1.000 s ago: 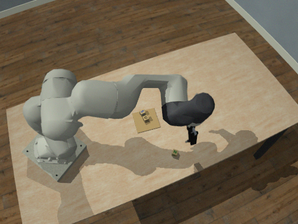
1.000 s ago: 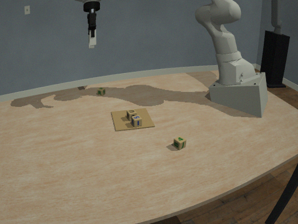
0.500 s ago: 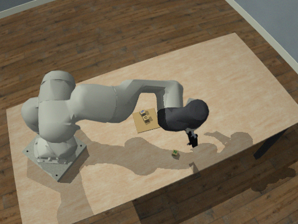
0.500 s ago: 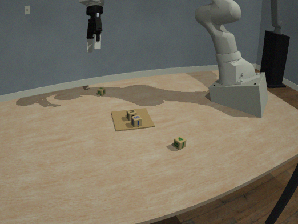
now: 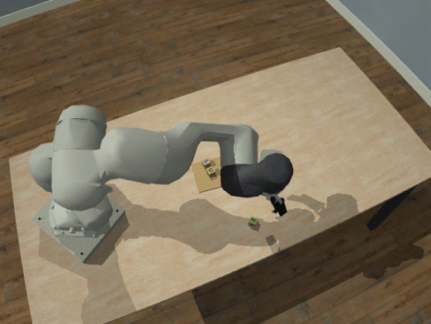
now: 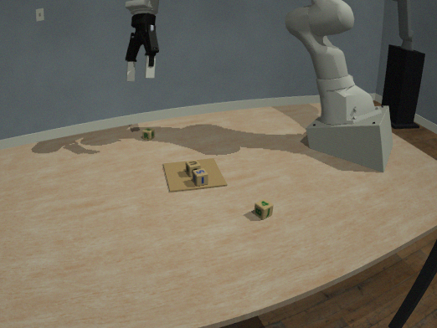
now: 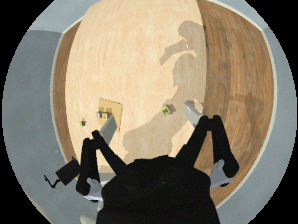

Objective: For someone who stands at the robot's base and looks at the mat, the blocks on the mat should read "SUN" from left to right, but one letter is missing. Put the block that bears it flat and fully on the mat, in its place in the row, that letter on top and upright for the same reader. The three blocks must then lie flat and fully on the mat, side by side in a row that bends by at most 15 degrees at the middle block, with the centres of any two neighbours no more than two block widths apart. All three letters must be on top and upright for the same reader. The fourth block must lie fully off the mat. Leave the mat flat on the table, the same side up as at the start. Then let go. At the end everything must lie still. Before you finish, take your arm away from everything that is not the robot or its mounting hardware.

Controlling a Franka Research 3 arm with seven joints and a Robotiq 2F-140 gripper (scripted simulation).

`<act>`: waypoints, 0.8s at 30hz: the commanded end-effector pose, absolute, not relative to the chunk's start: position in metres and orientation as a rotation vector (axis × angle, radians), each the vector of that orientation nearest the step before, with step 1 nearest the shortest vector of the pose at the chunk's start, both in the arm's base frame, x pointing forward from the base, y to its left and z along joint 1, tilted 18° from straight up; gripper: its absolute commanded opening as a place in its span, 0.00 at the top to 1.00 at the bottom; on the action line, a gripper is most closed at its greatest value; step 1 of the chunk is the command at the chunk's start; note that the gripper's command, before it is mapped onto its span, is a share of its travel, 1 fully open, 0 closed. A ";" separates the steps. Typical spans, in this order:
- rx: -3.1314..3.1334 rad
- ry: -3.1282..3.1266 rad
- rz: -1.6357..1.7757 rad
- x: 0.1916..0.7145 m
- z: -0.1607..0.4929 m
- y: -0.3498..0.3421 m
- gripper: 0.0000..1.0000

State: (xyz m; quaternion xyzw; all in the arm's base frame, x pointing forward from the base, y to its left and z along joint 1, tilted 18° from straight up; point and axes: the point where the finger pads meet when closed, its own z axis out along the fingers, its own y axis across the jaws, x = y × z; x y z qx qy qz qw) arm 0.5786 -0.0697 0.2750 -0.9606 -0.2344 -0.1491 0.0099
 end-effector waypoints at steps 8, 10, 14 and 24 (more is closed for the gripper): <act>-2.943 -1.066 -0.546 0.580 0.265 -0.080 0.00; -2.935 -1.103 -0.555 0.579 0.263 -0.082 0.00; -2.918 -1.177 -0.572 0.577 0.258 -0.085 0.00; -2.872 -1.362 -0.609 0.571 0.245 -0.094 0.00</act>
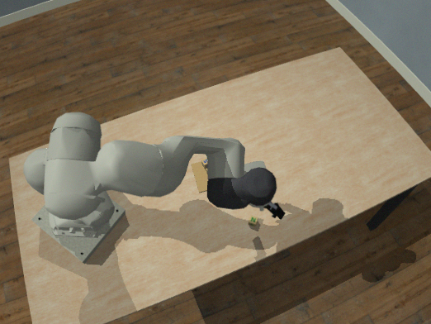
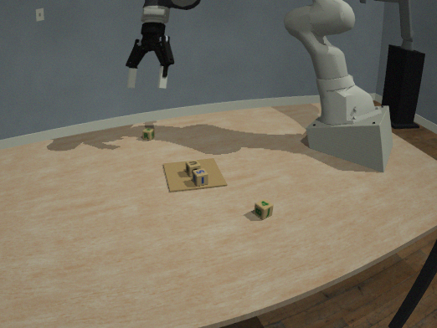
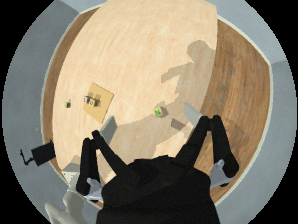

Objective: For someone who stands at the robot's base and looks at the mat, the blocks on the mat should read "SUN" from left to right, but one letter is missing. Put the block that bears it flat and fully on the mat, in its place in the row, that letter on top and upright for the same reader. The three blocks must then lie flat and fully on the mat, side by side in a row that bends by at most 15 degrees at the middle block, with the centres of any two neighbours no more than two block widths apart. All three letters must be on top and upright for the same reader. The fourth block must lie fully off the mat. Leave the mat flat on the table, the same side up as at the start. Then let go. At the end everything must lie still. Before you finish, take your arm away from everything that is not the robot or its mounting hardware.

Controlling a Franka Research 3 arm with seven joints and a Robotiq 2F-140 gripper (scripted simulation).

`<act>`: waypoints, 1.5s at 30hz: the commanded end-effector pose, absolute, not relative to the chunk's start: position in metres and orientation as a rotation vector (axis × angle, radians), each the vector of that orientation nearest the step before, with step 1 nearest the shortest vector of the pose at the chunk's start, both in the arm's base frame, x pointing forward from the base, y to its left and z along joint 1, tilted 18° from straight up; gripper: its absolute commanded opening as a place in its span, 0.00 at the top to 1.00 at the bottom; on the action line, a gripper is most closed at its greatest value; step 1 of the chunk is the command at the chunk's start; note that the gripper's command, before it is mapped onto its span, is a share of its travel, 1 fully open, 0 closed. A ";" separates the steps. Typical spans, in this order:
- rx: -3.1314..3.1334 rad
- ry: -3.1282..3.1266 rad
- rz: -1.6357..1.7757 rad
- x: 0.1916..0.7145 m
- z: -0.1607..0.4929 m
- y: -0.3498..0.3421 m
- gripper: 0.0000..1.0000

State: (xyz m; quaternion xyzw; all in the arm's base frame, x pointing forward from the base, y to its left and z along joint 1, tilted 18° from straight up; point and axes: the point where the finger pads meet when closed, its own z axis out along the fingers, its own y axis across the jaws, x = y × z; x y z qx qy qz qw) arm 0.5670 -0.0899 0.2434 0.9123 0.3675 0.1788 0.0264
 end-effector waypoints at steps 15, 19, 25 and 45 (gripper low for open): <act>2.565 1.438 0.588 0.563 0.231 -0.104 0.00; 2.563 1.439 0.588 0.563 0.231 -0.104 0.00; 2.563 1.439 0.588 0.563 0.231 -0.104 0.00; 2.563 1.439 0.588 0.563 0.231 -0.104 0.00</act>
